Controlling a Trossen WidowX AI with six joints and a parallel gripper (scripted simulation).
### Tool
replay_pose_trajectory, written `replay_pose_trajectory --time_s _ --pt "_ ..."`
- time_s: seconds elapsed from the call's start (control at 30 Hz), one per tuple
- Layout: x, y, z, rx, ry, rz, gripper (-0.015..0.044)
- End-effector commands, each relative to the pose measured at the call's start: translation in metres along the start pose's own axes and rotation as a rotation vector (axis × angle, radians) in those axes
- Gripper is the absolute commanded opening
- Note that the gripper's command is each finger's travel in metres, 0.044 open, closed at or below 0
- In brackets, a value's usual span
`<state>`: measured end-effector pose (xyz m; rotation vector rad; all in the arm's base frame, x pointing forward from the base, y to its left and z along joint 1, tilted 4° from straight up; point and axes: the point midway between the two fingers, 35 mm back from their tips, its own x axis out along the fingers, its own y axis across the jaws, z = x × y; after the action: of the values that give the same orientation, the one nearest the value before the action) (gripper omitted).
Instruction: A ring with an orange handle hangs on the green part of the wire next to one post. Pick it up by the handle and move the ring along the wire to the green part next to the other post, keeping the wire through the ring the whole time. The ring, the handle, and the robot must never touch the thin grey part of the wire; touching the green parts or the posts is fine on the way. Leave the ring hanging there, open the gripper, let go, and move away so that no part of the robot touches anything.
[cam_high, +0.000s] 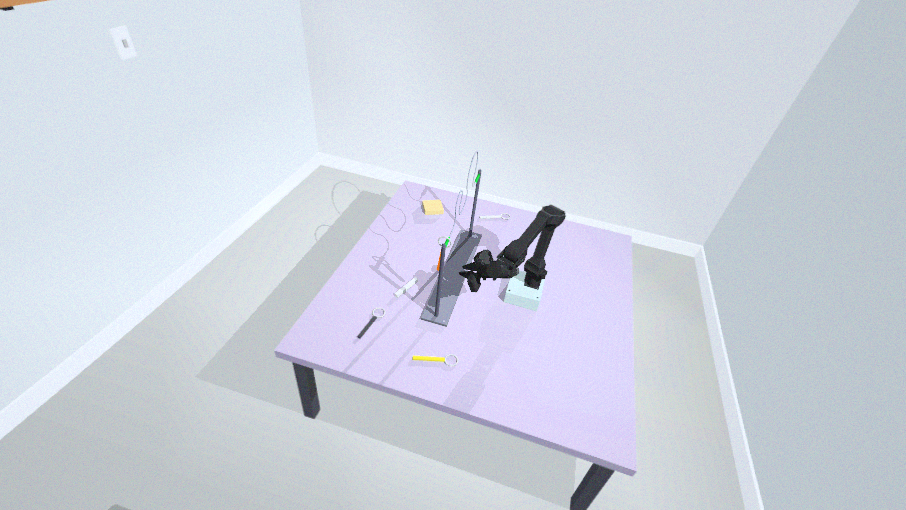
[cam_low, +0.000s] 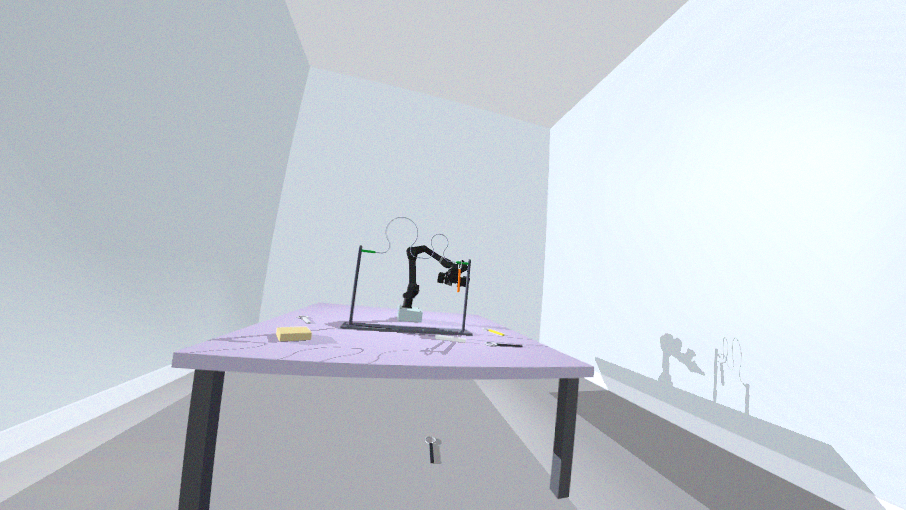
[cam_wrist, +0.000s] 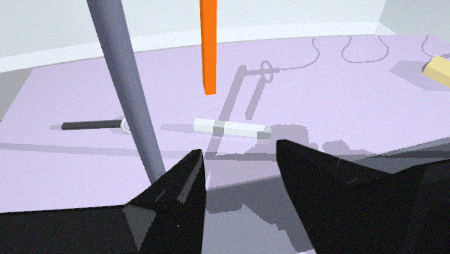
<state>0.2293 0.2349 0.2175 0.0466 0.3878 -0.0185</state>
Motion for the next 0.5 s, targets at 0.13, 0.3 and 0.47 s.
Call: replay_pose_trajectory --time_s 0.13,0.3,0.47 --pt "-0.024 0.001 -0.001 0.001 0.007 -0.001 0.0265" --pt "-0.049 -0.001 0.001 -0.001 -0.003 0.002 0.0396" --pt "-0.049 -0.001 0.001 -0.001 -0.003 0.002 0.044"
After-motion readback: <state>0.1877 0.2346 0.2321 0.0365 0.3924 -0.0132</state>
